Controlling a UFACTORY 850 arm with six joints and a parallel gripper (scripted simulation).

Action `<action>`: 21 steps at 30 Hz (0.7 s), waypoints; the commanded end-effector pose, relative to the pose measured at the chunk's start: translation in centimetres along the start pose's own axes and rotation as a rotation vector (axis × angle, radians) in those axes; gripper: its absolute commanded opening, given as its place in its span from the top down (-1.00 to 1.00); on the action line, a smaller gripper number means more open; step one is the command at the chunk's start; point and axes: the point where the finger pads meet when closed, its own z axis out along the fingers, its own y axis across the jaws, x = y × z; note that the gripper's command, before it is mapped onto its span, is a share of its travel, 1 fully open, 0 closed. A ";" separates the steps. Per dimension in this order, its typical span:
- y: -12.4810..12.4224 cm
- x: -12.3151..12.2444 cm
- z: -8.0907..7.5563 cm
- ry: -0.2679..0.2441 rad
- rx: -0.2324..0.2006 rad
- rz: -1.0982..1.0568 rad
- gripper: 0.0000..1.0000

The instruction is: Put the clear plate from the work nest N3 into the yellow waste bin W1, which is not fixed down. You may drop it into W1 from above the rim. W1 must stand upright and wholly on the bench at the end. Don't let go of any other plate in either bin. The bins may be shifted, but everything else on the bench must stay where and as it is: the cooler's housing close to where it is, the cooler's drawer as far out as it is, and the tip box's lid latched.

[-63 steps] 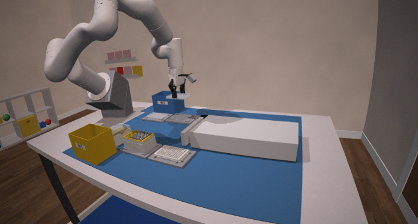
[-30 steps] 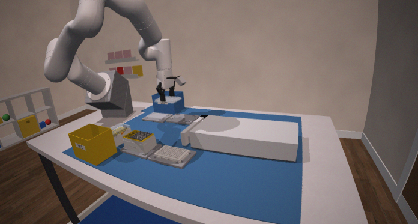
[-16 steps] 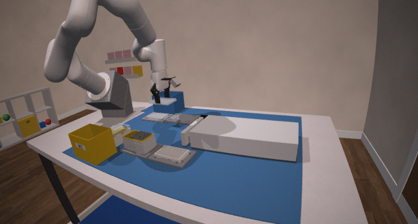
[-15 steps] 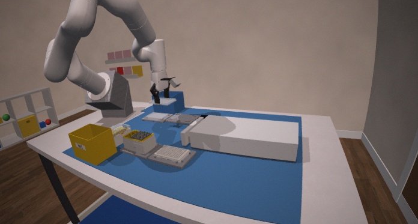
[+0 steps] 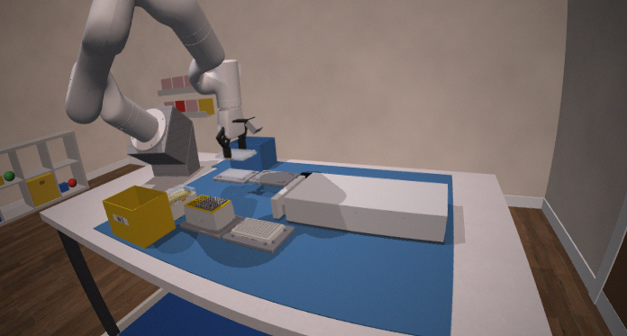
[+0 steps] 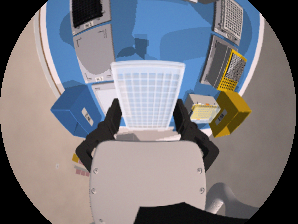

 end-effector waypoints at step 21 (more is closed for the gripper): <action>4.9 -1.7 0.0 0.001 0.001 0.000 1.00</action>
